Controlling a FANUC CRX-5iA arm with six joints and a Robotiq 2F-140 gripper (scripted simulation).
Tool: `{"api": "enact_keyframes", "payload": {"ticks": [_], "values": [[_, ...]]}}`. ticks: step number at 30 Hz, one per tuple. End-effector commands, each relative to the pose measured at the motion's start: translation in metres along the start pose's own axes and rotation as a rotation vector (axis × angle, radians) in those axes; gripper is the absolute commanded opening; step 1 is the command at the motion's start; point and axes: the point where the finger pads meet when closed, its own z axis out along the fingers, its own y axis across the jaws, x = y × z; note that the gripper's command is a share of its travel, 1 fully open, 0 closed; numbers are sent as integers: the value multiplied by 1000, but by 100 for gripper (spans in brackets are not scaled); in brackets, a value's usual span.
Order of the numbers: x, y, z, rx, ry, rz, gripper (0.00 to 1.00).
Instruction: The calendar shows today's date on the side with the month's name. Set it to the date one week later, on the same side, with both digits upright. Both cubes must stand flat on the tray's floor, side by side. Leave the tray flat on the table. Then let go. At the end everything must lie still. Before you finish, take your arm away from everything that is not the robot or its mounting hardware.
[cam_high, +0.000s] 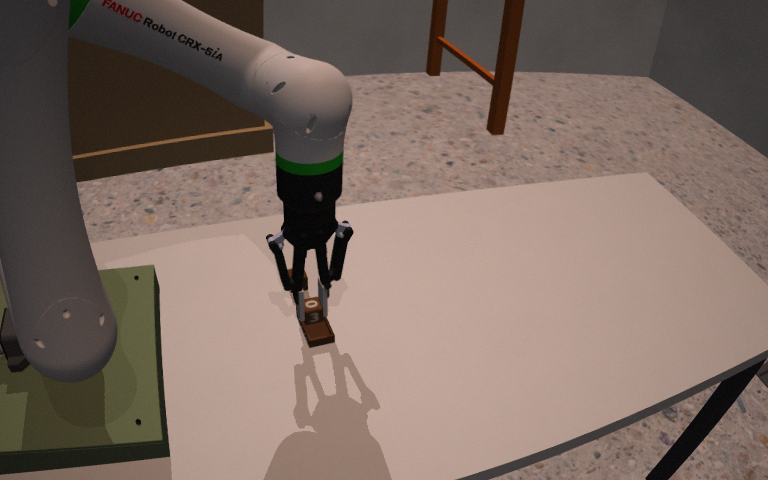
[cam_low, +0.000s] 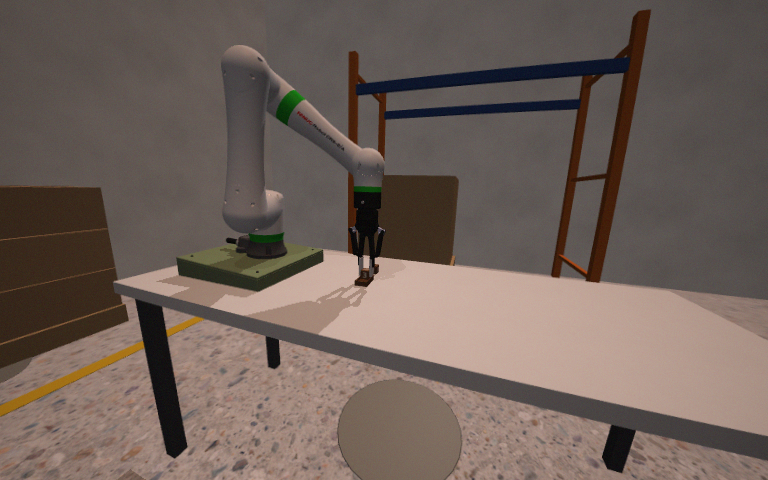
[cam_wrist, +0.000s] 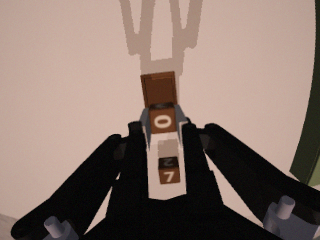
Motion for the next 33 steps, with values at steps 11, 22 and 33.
{"api": "enact_keyframes", "payload": {"ticks": [11,22,33], "values": [[0,0,0,0,0,0,20],[0,0,0,0,0,0,29],[0,0,0,0,0,0,29]]}}
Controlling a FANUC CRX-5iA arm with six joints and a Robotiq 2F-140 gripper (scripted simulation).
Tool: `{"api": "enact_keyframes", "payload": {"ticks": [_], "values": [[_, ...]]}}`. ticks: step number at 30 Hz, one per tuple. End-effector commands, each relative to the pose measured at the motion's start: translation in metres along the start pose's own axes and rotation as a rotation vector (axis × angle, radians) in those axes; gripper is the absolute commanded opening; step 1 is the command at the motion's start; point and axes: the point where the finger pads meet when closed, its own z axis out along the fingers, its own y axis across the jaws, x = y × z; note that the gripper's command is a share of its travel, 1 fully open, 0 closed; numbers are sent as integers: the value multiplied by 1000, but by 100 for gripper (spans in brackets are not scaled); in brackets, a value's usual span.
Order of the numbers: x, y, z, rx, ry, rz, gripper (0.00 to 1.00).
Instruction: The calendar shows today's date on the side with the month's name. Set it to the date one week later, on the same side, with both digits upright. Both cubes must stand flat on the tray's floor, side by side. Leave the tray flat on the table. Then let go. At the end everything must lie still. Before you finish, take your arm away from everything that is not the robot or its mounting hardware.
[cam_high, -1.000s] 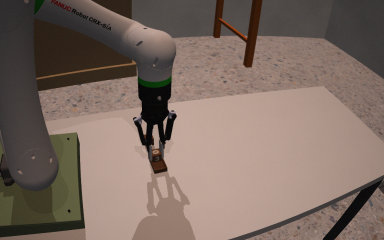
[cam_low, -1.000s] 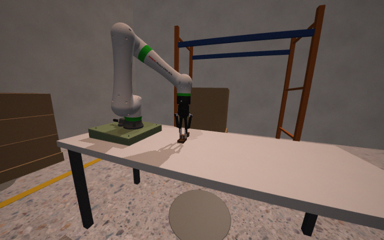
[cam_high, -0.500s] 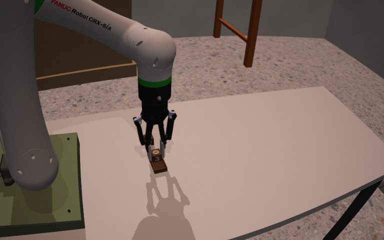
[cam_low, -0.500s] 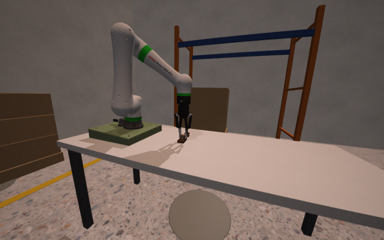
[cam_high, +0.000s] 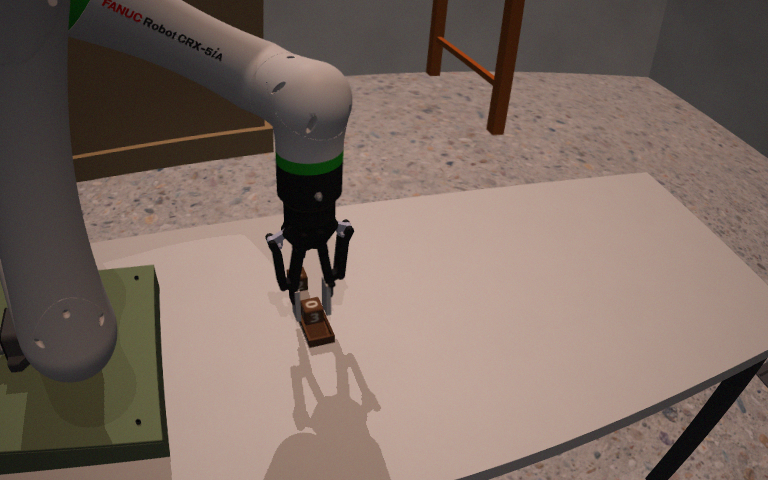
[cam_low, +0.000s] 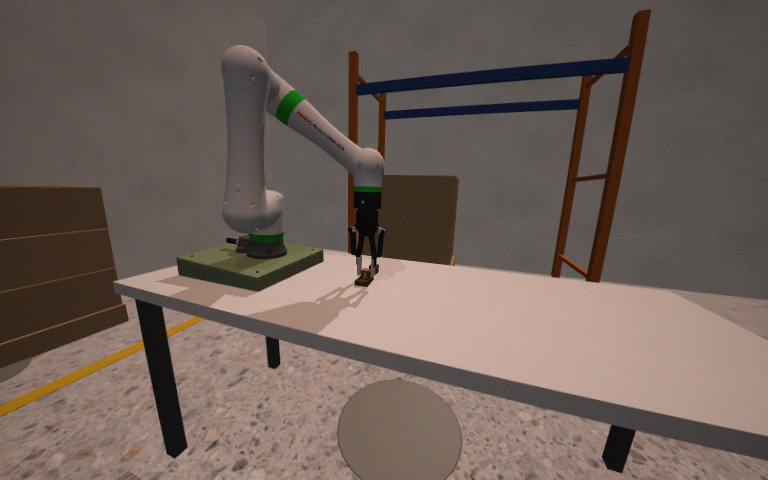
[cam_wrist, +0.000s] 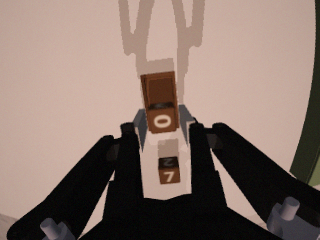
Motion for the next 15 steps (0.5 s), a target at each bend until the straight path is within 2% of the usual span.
{"api": "enact_keyframes", "payload": {"ticks": [1,8,15], "values": [[0,0,-1,0,0,0,29],[0,0,-11,0,0,0,29],[0,0,-44,0,0,0,29]]}}
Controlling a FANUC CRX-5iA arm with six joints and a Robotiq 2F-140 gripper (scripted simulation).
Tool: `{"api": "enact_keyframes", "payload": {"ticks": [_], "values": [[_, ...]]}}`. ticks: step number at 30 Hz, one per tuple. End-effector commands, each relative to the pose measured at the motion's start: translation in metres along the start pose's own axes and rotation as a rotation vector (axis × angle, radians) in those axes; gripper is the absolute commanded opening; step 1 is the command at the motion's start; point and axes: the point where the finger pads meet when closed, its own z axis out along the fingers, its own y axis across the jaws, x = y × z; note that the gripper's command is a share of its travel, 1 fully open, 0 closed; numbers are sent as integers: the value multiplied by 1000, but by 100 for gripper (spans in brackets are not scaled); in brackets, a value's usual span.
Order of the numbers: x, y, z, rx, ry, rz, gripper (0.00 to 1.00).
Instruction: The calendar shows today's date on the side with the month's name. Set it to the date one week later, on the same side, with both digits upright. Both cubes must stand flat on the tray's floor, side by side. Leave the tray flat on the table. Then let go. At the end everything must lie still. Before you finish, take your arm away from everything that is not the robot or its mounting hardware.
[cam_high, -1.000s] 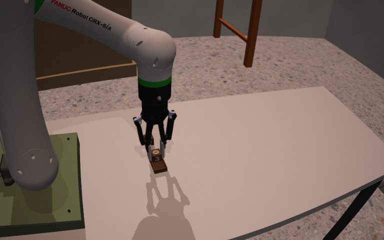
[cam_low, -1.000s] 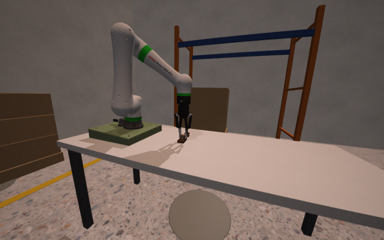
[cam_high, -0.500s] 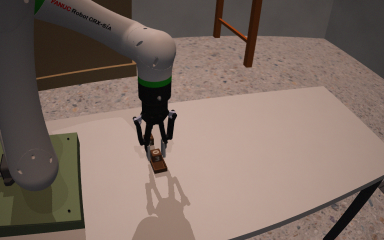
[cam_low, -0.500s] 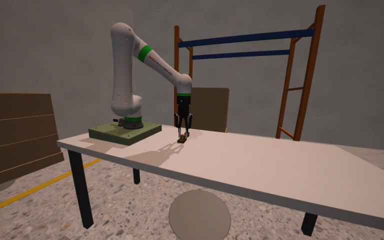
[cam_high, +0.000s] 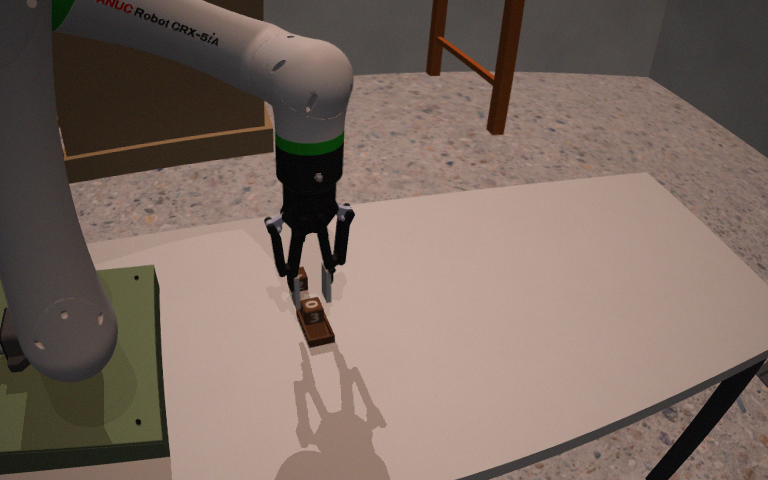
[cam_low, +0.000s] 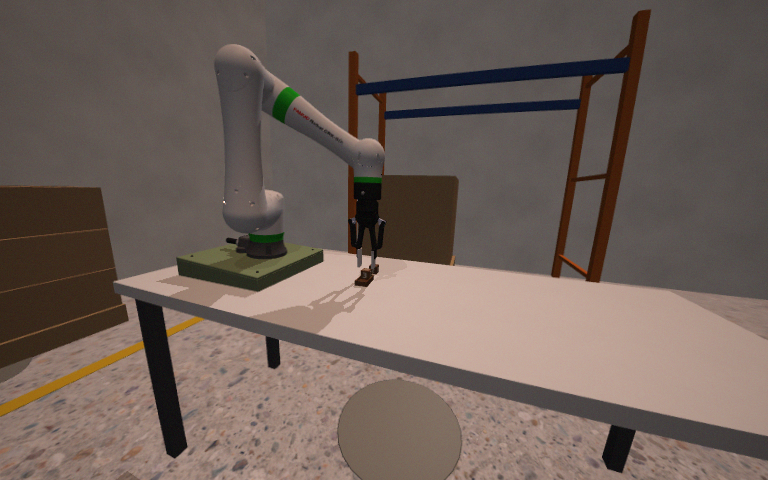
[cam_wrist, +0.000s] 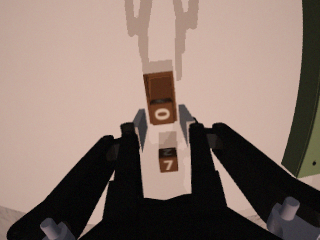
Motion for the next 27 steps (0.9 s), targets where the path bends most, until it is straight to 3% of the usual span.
{"api": "enact_keyframes", "payload": {"ticks": [1,7,17,18,27], "values": [[0,0,-21,0,0,0,29],[0,0,-49,0,0,0,29],[0,0,-61,0,0,0,29],[0,0,-61,0,0,0,100],[0,0,-61,0,0,0,100]]}}
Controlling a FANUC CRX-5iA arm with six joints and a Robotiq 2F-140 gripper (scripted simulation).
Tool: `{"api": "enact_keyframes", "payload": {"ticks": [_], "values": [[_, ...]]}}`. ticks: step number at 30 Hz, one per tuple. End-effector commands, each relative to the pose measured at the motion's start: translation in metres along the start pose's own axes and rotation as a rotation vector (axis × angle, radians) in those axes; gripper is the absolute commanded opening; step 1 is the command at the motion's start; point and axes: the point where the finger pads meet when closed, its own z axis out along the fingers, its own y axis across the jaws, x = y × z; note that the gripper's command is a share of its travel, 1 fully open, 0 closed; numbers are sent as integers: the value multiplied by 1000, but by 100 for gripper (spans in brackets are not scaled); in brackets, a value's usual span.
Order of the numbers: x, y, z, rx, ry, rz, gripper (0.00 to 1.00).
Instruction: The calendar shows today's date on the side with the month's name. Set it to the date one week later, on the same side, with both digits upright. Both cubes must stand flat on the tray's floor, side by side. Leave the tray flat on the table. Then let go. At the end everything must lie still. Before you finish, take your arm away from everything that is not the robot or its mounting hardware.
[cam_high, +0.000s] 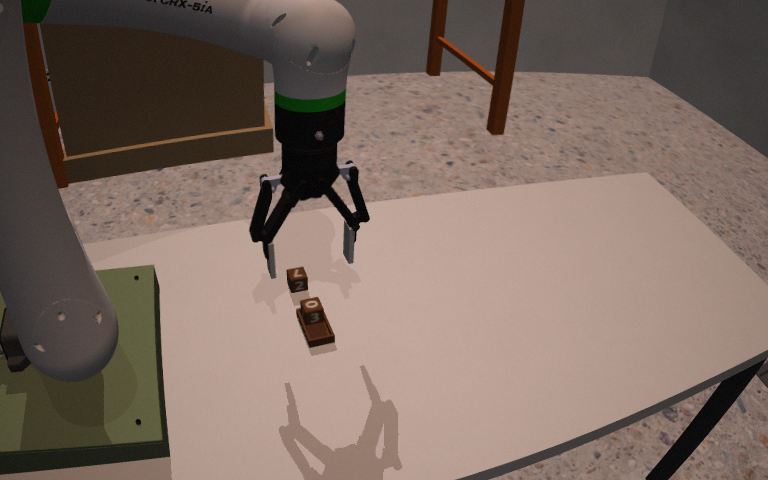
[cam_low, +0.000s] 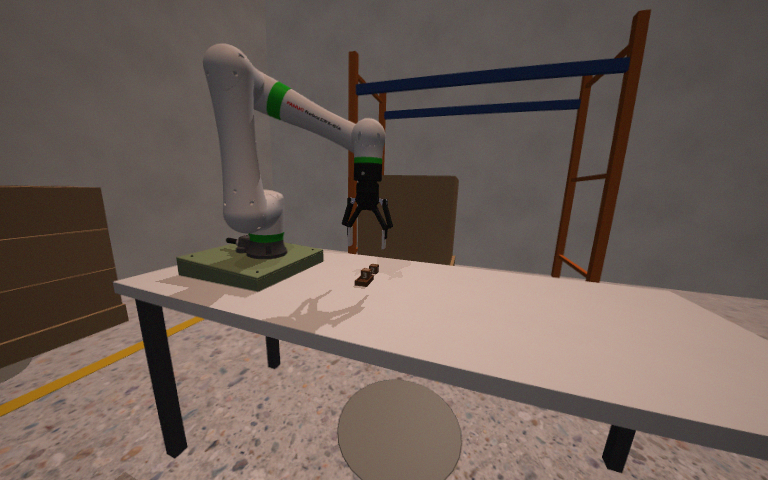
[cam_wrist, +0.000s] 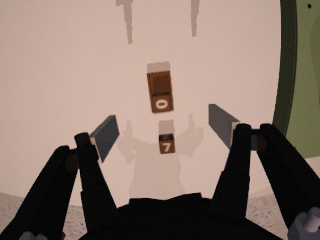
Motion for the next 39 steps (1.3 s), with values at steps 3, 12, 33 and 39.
{"api": "enact_keyframes", "payload": {"ticks": [3,12,33,39], "values": [[0,0,0,0,0,0,100],[0,0,0,0,0,-2,100],[-15,-2,3,0,0,-498,100],[-21,-2,4,0,0,-719,100]]}}
